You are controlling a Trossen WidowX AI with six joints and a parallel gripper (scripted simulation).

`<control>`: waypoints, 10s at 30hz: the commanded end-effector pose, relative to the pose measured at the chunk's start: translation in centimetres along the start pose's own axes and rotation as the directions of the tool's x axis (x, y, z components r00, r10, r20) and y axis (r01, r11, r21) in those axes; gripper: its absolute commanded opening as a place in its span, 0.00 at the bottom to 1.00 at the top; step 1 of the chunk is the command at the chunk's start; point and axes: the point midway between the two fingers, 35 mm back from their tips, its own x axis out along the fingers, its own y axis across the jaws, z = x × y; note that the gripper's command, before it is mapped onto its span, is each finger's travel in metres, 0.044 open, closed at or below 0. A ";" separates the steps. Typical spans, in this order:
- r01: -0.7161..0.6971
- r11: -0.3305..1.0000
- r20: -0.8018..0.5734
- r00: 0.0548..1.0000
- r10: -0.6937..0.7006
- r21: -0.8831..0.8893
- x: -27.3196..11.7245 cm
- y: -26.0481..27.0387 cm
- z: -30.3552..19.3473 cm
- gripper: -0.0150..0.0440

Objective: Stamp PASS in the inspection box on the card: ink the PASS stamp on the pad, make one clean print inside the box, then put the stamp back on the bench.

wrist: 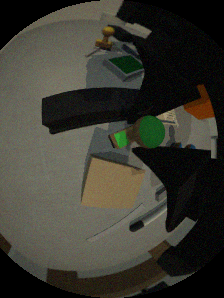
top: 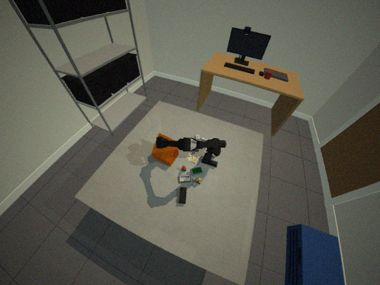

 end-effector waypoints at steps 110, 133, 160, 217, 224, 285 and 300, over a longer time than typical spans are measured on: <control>-0.049 0.999 -0.011 0.999 0.049 -0.002 -5.8 0.1 -0.1 0.25; -0.051 0.999 -0.012 0.999 0.051 -0.005 -6.3 -10.8 -2.0 0.25; -0.042 0.999 -0.016 0.999 0.042 -0.004 -5.4 -15.9 -4.4 0.25; -0.042 0.999 -0.015 0.999 0.042 -0.003 -1.6 -16.1 -4.4 0.25; -0.042 0.999 -0.015 0.999 0.042 -0.003 -1.1 -16.1 -4.4 0.25; -0.041 0.999 -0.014 0.999 0.041 0.000 -0.2 -16.1 -4.5 0.25; -0.041 0.999 -0.014 0.999 0.041 0.000 -0.2 -16.1 -4.5 0.25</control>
